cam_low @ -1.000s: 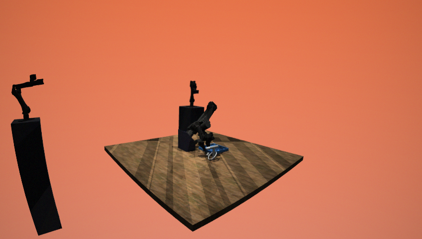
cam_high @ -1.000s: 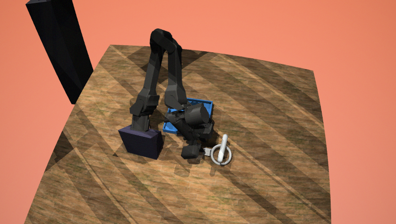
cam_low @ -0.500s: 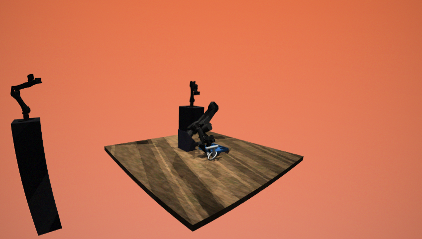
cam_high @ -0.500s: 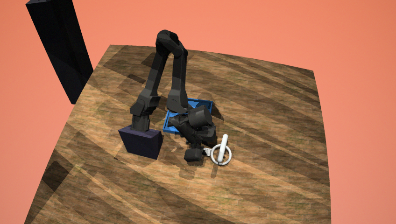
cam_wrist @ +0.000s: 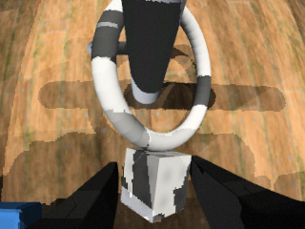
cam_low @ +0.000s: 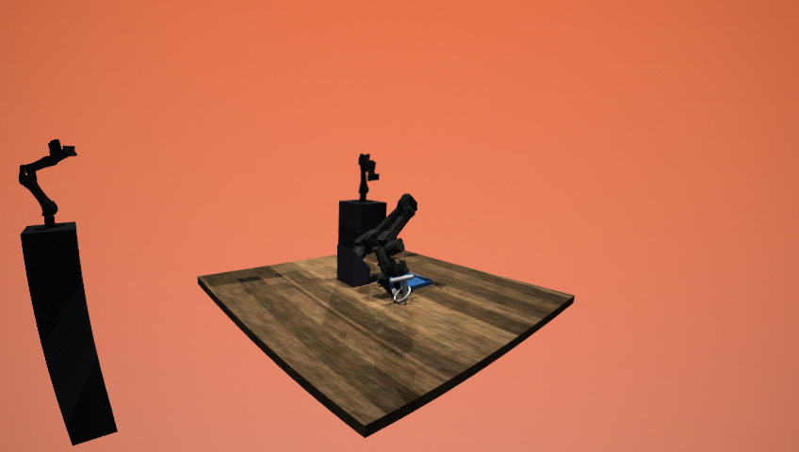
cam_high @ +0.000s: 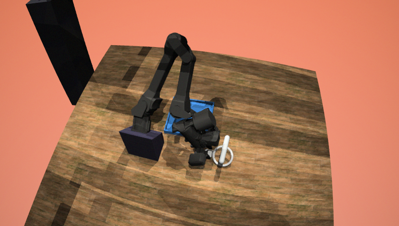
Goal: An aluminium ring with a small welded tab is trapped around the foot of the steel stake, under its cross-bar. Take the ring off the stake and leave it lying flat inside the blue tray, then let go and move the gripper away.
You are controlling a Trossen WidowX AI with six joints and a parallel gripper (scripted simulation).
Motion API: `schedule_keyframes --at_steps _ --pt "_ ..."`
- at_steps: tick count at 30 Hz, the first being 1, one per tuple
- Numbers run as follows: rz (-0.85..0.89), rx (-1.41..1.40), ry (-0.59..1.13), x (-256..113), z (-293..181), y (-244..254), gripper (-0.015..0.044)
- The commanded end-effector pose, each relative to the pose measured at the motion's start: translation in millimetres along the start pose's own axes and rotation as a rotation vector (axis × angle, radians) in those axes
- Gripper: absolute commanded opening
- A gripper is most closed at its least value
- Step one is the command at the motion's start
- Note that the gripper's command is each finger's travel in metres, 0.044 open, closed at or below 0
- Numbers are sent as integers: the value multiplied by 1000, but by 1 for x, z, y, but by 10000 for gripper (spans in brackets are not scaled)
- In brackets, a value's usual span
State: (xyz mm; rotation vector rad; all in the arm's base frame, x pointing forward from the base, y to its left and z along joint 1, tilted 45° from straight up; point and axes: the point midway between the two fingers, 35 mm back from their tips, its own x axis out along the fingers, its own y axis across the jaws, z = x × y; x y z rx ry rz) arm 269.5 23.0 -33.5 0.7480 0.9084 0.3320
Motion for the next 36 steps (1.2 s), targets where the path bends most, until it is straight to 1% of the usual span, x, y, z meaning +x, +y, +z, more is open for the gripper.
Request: schedule_keyframes --at_steps 1,3,31,32,36 --pt "-2 8 8 3 -4 0 200" --pt "-2 8 8 3 -4 0 200" --pt "0 1 0 1 0 0 13" --pt "0 1 0 1 0 0 0" --pt "-1 2 2 -3 2 0 0"
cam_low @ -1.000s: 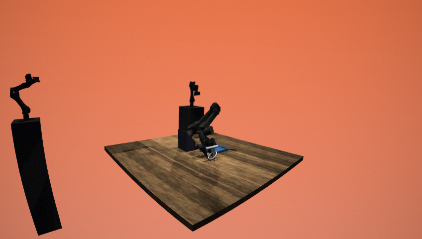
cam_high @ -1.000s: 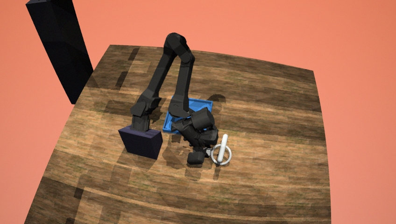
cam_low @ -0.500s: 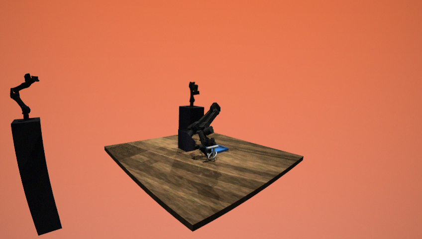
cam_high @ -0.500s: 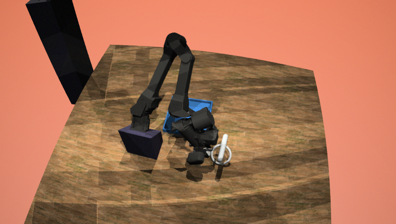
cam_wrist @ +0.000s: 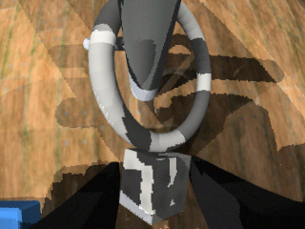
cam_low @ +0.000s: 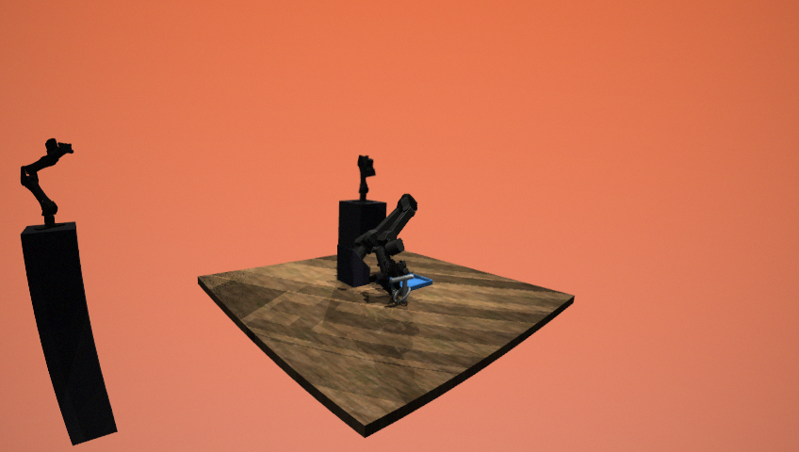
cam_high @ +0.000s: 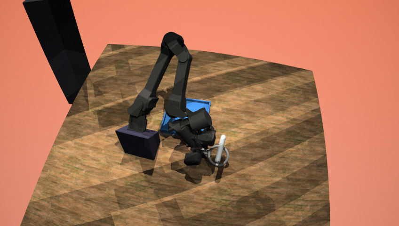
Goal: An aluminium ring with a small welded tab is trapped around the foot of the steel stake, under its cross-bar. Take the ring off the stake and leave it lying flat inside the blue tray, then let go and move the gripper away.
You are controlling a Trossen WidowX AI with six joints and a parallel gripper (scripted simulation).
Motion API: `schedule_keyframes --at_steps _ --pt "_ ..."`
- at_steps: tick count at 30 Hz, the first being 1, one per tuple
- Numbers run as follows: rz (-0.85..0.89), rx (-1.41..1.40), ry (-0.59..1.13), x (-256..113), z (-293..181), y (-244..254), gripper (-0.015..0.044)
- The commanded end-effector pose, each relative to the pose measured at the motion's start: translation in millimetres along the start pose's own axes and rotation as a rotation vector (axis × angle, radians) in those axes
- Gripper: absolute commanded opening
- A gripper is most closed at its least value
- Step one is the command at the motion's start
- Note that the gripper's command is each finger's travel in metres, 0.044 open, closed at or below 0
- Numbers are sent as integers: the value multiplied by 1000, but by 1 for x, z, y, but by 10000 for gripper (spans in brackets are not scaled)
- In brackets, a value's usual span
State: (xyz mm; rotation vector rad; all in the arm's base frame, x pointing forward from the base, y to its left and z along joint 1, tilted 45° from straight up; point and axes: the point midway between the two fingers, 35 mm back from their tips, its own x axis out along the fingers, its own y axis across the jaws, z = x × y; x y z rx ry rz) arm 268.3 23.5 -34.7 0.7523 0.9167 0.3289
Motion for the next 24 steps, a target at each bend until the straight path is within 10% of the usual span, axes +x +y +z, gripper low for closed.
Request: schedule_keyframes --at_steps 1,24 --pt "1 -5 -4 -4 4 0 0" --pt "-8 1 50 -19 15 -1 0"
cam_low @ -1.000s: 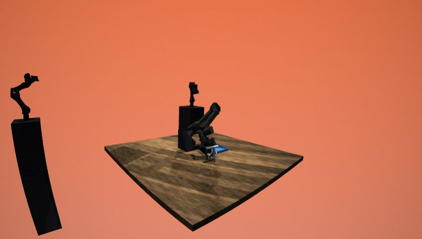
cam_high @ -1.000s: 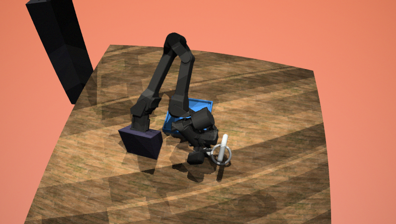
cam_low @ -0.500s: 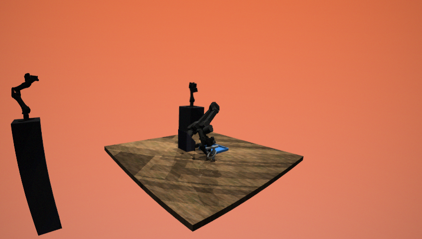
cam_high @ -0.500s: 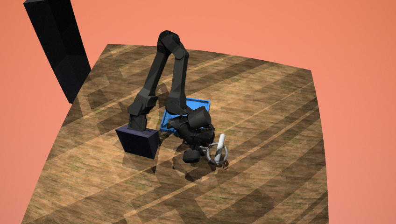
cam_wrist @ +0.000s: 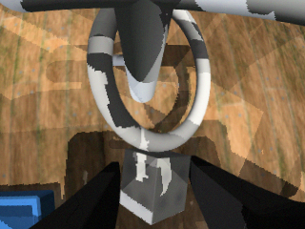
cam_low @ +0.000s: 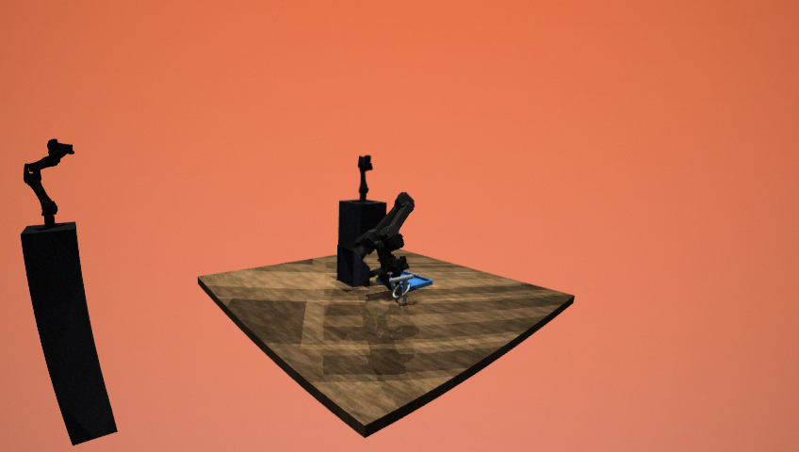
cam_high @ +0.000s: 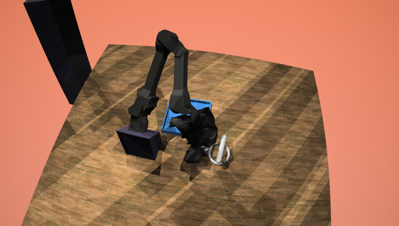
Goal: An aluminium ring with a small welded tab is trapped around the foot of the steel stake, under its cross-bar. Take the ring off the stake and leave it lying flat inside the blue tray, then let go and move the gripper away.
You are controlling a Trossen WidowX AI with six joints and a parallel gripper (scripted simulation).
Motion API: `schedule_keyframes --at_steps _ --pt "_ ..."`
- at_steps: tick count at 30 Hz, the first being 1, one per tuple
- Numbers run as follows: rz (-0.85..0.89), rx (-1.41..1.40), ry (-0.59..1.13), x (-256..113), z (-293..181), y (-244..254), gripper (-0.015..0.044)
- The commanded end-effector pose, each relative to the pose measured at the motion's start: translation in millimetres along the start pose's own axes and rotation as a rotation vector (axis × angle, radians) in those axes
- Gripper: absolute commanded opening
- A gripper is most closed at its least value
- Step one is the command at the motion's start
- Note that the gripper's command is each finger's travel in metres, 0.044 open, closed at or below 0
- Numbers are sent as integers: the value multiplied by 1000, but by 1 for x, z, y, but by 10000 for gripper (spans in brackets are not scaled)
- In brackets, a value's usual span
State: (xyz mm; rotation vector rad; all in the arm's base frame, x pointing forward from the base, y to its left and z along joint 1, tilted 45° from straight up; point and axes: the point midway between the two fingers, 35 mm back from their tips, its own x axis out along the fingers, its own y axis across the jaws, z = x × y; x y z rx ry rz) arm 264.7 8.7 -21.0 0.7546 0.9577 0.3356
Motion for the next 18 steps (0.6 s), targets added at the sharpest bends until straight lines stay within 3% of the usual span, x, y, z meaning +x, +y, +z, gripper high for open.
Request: schedule_keyframes --at_steps 1,18 --pt "-4 -9 17 0 6 0 0" --pt "-11 -7 129 -5 15 4 0"
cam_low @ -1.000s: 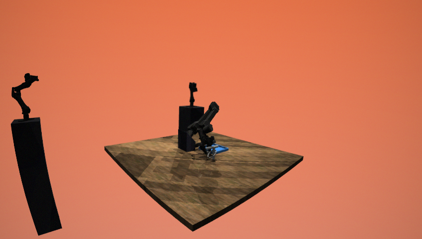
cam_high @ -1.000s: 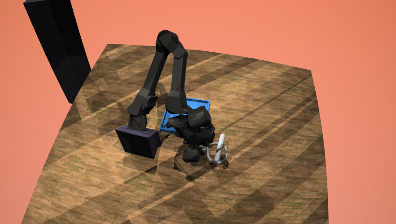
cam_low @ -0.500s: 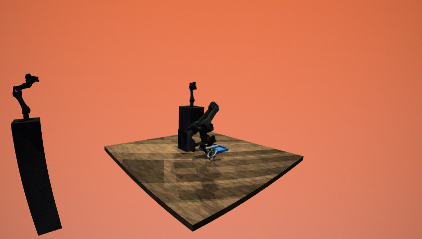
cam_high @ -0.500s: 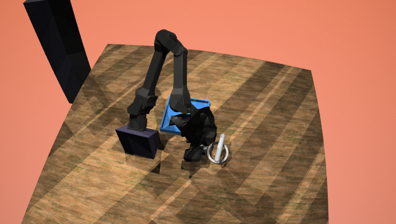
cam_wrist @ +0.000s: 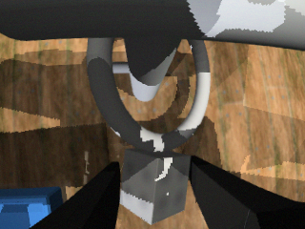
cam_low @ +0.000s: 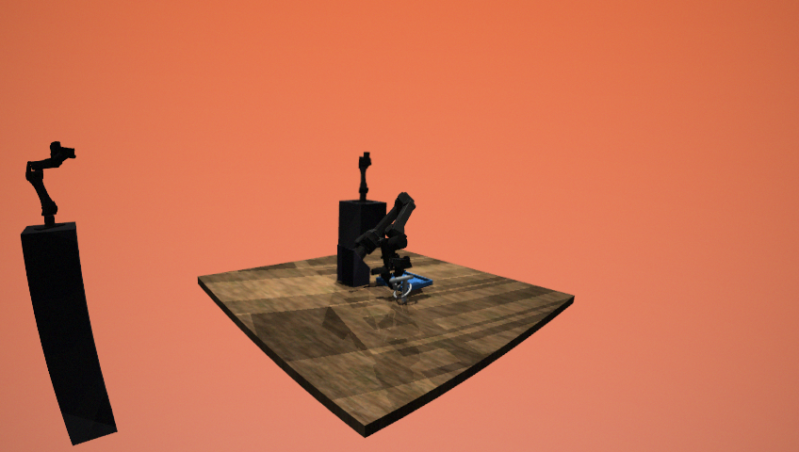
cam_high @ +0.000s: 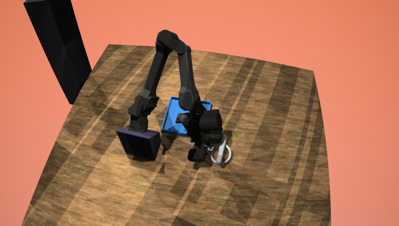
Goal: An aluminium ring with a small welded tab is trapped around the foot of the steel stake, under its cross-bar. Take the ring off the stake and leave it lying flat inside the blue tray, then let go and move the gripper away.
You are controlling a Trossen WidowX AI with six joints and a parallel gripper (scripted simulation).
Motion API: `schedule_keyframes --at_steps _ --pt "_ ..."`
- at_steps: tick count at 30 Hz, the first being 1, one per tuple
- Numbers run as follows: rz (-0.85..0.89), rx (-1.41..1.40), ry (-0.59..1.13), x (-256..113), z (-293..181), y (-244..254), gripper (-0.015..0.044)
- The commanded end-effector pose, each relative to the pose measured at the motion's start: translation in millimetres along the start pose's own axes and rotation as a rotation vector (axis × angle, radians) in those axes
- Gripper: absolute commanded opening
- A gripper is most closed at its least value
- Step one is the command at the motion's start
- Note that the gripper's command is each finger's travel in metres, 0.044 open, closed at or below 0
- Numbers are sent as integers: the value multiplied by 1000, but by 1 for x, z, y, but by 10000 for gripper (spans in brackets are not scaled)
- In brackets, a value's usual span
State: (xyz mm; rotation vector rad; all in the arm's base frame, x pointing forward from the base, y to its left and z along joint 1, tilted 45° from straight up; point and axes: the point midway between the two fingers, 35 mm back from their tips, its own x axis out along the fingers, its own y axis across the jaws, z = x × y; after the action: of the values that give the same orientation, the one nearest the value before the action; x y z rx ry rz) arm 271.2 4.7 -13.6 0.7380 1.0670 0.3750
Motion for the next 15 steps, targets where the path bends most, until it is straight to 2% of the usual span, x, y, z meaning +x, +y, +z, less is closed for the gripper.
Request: schedule_keyframes --at_steps 1,15 --pt "-4 -7 22 -2 5 1 0" --pt "2 -6 112 -11 10 10 0"
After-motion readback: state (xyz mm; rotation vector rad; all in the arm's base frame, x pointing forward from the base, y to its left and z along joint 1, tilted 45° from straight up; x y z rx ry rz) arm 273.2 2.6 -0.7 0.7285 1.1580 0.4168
